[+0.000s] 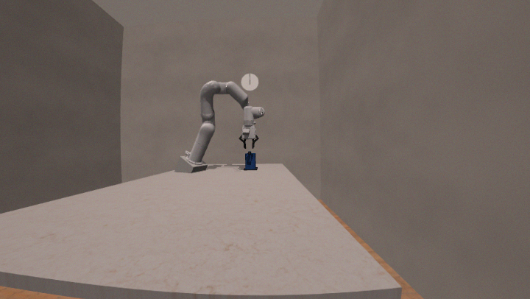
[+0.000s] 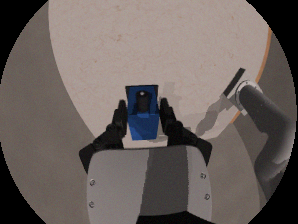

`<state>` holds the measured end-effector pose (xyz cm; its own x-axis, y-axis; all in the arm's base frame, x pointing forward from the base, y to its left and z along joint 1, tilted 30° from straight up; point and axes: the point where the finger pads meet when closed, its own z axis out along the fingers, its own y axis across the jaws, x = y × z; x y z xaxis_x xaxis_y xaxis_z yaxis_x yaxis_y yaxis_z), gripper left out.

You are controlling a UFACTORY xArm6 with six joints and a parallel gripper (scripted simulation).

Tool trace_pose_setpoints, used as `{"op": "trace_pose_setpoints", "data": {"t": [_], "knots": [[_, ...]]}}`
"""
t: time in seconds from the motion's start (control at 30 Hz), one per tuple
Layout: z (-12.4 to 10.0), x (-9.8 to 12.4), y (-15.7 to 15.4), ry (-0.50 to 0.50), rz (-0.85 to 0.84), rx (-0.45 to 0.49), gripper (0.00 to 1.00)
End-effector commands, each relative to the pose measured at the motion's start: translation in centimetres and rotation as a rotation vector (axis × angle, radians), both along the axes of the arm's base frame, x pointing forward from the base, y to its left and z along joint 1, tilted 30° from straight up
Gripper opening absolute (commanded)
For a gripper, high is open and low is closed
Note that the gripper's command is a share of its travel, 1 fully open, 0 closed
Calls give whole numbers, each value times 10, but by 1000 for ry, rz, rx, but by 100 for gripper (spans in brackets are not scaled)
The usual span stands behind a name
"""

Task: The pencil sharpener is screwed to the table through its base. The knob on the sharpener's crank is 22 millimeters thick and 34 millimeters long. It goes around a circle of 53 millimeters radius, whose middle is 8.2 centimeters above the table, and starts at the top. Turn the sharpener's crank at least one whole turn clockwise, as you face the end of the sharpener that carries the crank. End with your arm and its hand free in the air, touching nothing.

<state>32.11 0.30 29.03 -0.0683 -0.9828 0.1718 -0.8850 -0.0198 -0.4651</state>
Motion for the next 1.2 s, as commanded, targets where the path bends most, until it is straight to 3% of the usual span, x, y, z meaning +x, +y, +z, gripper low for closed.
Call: {"op": "trace_pose_setpoints", "data": {"t": [0.0, 1.17], "knots": [[-4, 3, -1, -3, 0, 1, 54], [-10, 6, -2, -3, 0, 1, 54]]}}
